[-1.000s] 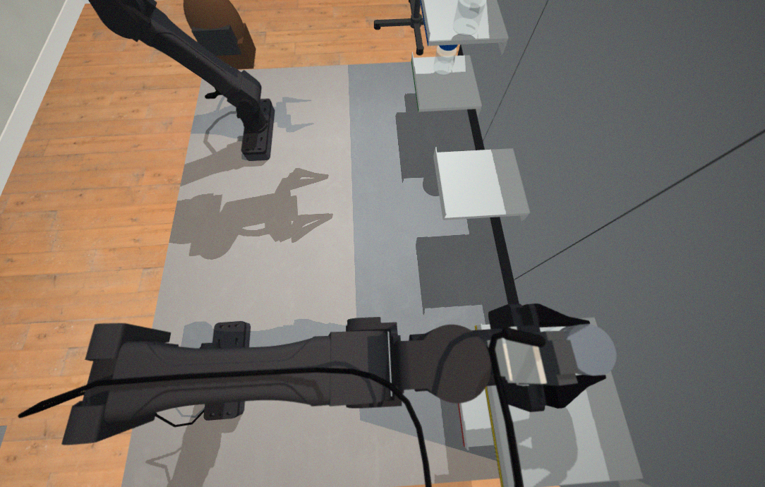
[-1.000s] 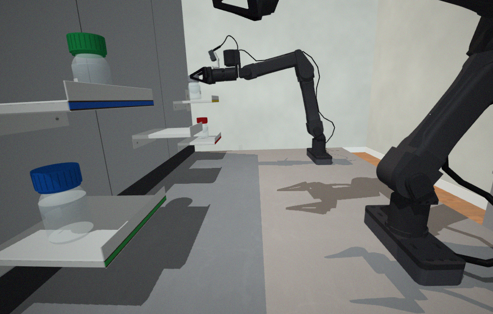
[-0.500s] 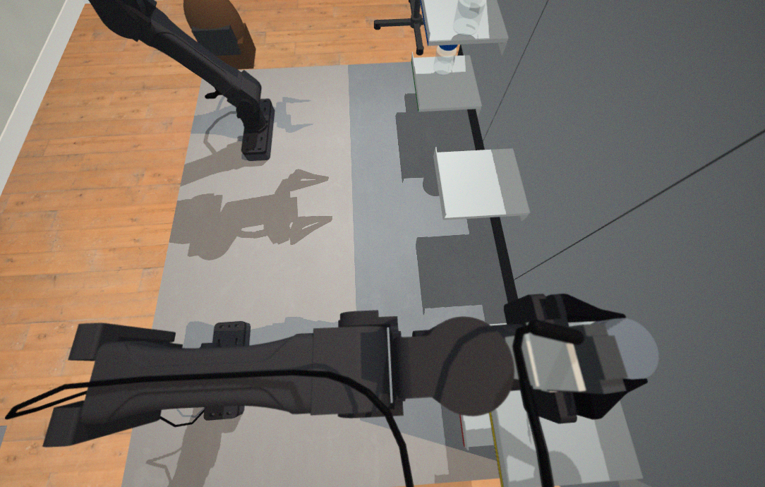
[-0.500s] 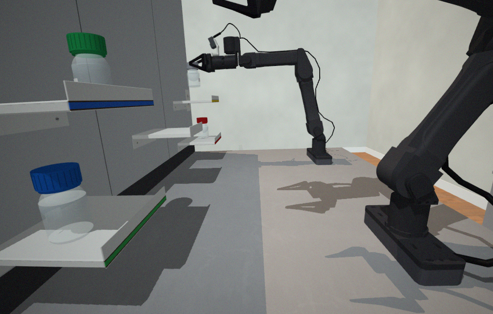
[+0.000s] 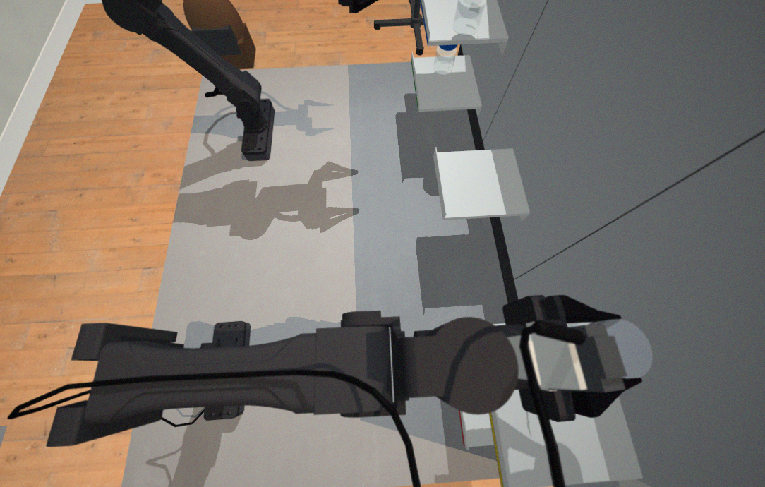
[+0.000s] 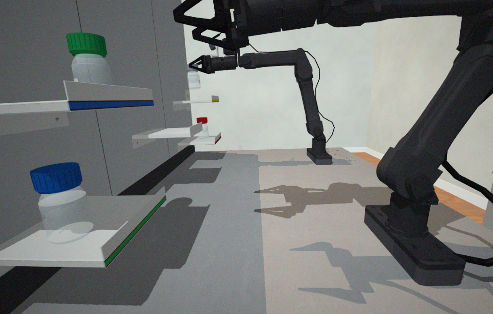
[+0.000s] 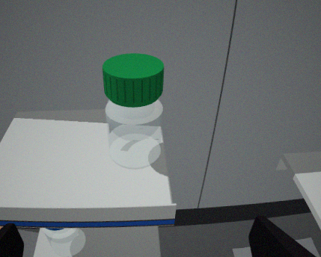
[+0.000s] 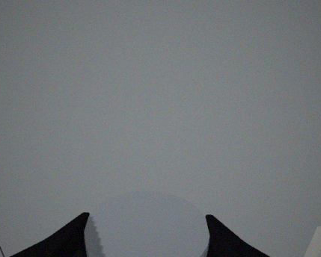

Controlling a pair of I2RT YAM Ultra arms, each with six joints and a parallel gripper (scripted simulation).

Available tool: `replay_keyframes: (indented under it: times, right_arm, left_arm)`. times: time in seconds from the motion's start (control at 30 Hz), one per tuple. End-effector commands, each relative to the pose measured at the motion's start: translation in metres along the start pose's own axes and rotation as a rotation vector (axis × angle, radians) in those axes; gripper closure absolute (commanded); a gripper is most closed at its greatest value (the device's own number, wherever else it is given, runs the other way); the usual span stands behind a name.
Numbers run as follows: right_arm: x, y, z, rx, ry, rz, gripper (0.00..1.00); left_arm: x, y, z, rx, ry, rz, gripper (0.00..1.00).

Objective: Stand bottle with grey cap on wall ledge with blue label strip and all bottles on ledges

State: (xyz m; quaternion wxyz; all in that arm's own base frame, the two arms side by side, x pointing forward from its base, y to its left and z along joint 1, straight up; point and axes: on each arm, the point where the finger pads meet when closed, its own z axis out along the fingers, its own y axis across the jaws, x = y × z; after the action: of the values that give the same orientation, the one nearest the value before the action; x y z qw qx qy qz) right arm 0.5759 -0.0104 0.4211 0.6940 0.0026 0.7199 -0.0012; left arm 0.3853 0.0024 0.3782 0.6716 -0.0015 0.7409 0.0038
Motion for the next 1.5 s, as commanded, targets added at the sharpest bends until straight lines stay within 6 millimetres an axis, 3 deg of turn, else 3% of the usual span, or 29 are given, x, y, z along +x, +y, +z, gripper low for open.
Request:
replay_keyframes:
  times: [0.0, 0.13, 0.23, 0.43, 0.5, 0.6, 0.73, 0.93, 1.0, 1.1, 1.27, 1.47]
  right_arm:
    - [-0.026, -0.001, -0.005, 0.006, -0.063, -0.002, 0.51]
    - [-0.026, 0.0, -0.004, 0.056, -0.083, 0.01, 0.51]
    - [-0.011, 0.02, 0.001, 0.11, -0.078, 0.022, 0.51]
    - [0.026, 0.116, -0.011, 0.152, -0.063, 0.042, 0.51]
    - [0.026, 0.116, -0.011, 0.152, -0.063, 0.042, 0.51]
    - [0.045, 0.184, -0.032, 0.108, -0.049, 0.035, 0.51]
    - [0.066, 0.243, -0.062, 0.078, -0.035, 0.031, 0.51]
    - [0.089, 0.3, -0.102, 0.038, -0.018, 0.018, 0.51]
    - [0.093, 0.31, -0.111, 0.025, -0.014, 0.013, 0.51]
    - [0.086, 0.31, -0.113, 0.025, -0.024, 0.024, 0.51]
    - [0.091, 0.323, -0.117, -0.026, -0.02, 0.008, 0.51]
    - [0.082, 0.331, -0.119, -0.209, -0.06, 0.006, 0.51]
  left_arm:
    - [-0.034, -0.001, -0.008, 0.008, -0.114, -0.01, 0.0]
    - [-0.034, -0.001, -0.008, 0.008, -0.114, -0.009, 0.0]
    - [-0.034, -0.001, -0.008, 0.008, -0.114, -0.009, 0.0]
    - [-0.034, -0.001, -0.008, 0.008, -0.114, -0.009, 0.0]
    - [-0.034, -0.001, -0.008, 0.008, -0.114, -0.009, 0.0]
    - [-0.034, -0.001, -0.008, 0.008, -0.114, -0.009, 0.0]
    - [-0.034, -0.001, -0.008, 0.008, -0.114, -0.009, 0.0]
    - [-0.034, -0.001, -0.008, 0.008, -0.114, -0.009, 0.0]
    - [-0.034, -0.001, -0.008, 0.008, -0.114, -0.009, 0.0]
    - [-0.034, -0.001, -0.008, 0.008, -0.114, -0.009, 0.0]
    - [-0.034, -0.001, -0.008, 0.008, -0.114, -0.009, 0.0]
    - [-0.034, -0.001, -0.008, 0.008, -0.114, -0.009, 0.0]
